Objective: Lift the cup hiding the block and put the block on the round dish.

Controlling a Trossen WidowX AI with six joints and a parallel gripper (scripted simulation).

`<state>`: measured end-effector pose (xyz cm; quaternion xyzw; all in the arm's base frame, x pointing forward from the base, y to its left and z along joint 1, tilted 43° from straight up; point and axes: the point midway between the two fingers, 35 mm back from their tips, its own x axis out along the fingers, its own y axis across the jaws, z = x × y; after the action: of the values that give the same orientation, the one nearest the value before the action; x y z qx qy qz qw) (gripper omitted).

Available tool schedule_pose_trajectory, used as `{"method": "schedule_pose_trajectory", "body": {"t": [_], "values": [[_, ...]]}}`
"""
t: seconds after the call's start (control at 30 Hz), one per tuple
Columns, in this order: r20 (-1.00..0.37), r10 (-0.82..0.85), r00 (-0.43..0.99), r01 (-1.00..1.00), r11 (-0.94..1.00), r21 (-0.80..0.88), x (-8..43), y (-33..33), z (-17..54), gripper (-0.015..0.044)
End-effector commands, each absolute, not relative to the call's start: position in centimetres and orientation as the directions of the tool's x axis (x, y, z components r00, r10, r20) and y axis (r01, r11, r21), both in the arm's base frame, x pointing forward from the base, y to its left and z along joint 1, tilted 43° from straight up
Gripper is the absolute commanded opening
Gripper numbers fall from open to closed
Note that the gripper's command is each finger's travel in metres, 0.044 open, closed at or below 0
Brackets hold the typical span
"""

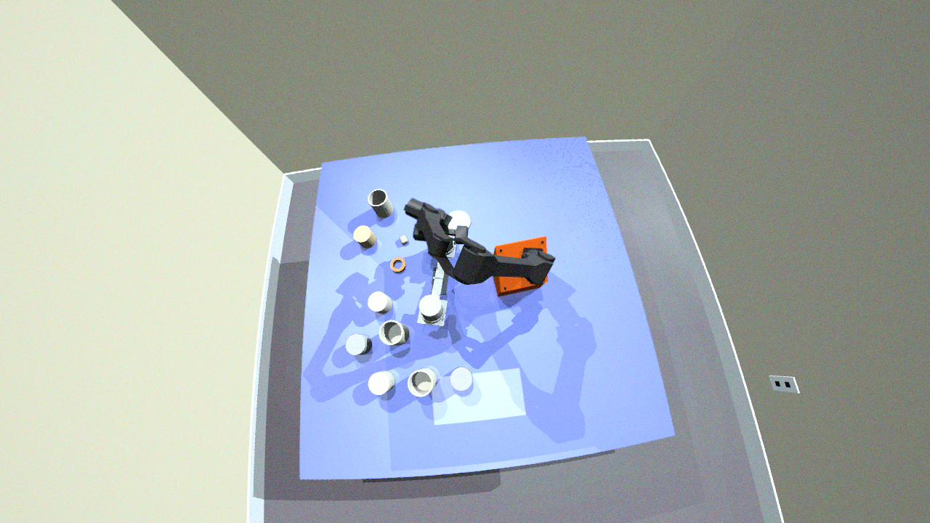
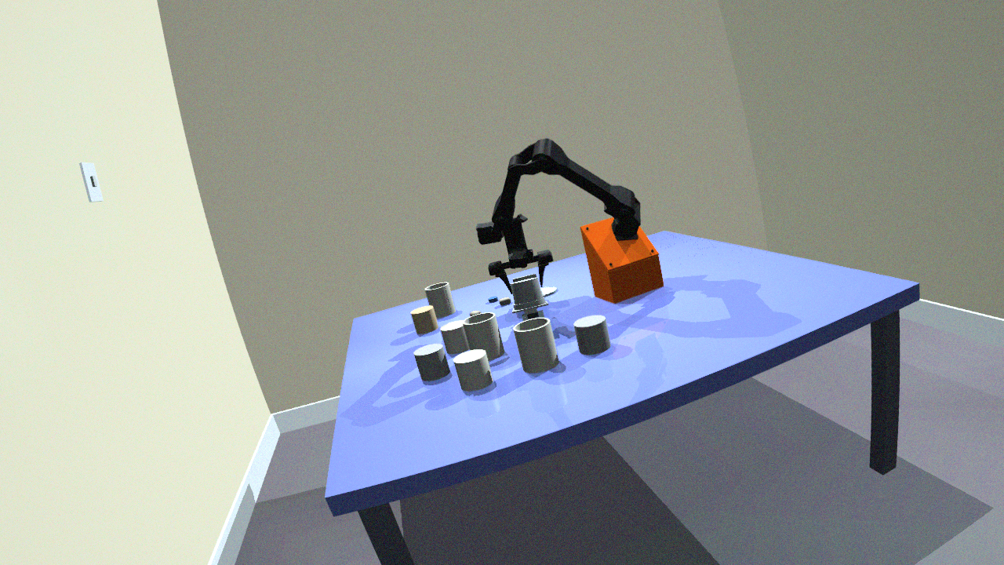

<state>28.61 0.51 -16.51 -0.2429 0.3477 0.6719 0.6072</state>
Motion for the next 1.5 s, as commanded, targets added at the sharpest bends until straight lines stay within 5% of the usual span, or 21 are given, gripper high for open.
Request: {"method": "schedule_pose_trajectory", "body": {"t": [0.0, 0.33, 0.73, 1.47], "values": [[-0.743, 0.652, -0.149, -0.983, -0.019, 0.181, 28.3, 0.8, -16.6, 0.0381], [-0.743, 0.652, -0.149, -0.983, -0.019, 0.181, 28.3, 0.8, -16.6, 0.0314], [-0.745, 0.651, -0.149, -0.983, -0.018, 0.181, 28.7, 0.1, -16.0, 0.0], [-0.747, 0.648, -0.148, -0.984, -0.016, 0.18, 29.5, -1.7, -14.2, 0.0]]}}
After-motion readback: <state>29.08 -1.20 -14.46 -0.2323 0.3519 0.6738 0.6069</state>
